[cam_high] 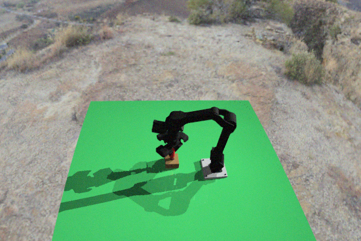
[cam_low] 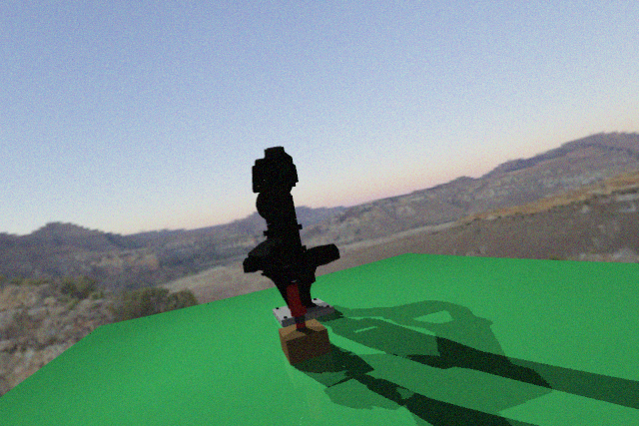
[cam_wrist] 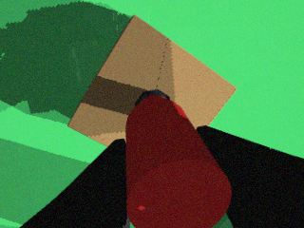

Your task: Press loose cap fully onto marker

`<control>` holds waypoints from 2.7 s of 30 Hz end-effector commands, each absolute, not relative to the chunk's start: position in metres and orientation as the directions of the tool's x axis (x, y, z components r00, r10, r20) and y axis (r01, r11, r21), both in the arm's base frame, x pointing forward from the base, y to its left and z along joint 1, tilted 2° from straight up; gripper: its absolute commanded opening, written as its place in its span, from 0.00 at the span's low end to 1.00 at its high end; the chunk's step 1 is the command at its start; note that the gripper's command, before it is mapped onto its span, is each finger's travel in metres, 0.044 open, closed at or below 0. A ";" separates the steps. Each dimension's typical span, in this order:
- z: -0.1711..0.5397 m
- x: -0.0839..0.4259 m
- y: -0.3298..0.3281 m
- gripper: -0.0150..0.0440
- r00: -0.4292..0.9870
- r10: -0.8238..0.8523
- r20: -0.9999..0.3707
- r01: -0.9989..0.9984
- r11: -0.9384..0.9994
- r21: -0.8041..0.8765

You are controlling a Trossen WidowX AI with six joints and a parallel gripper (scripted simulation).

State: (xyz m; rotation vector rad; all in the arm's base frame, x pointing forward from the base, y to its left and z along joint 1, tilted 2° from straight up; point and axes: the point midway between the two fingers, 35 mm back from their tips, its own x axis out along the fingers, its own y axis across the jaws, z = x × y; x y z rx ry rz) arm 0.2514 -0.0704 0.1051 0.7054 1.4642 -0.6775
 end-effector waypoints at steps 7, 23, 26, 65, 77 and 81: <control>0.097 0.250 -0.071 0.25 -0.002 0.015 -1.000 0.772 0.636 0.008; 0.098 0.250 -0.070 0.65 -0.001 0.018 -1.000 0.774 0.634 0.011; 0.098 0.250 -0.070 0.79 -0.001 0.018 -1.000 0.774 0.634 0.011; 0.164 0.250 -0.071 0.25 -0.002 0.015 -1.000 0.025 1.000 0.015; 0.162 0.250 -0.071 0.25 -0.002 0.015 -1.000 0.025 1.000 0.015; 0.157 0.250 -0.070 0.25 -0.002 0.015 -1.000 0.025 1.000 0.015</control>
